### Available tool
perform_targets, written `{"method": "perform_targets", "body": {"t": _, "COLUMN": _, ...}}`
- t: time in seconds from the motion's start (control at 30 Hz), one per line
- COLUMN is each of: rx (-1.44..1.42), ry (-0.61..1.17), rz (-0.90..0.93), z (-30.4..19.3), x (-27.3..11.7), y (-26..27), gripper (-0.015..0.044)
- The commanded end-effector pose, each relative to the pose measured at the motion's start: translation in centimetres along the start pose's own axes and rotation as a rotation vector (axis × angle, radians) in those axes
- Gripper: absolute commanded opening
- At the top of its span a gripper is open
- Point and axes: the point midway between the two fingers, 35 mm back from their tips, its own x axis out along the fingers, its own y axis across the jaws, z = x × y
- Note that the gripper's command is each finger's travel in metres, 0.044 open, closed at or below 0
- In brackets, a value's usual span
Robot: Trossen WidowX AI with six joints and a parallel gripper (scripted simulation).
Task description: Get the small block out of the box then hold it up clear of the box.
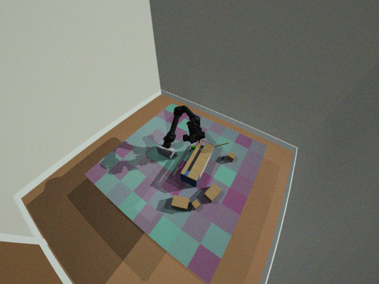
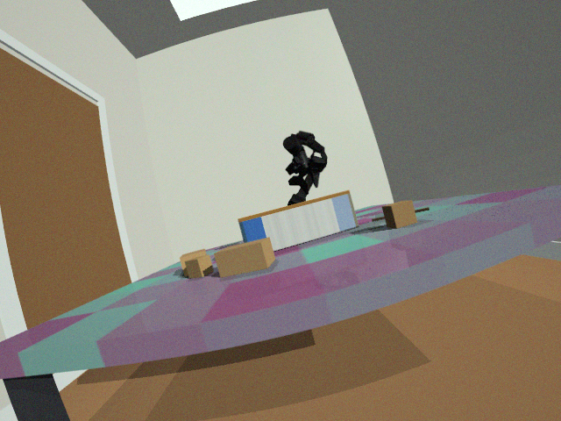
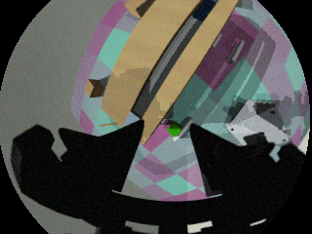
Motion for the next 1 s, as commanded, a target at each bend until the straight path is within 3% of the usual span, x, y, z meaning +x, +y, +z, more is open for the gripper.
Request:
{"method": "perform_targets", "body": {"t": 0.0, "rx": 0.745, "ry": 0.0, "rz": 0.065, "z": -3.0, "x": -0.1, "y": 0.0, "gripper": 0.0285}}
{"method": "perform_targets", "body": {"t": 0.97, "rx": 2.061, "ry": 0.117, "rz": 0.149, "z": -6.8, "x": -0.3, "y": -0.5, "gripper": 0.0285}}
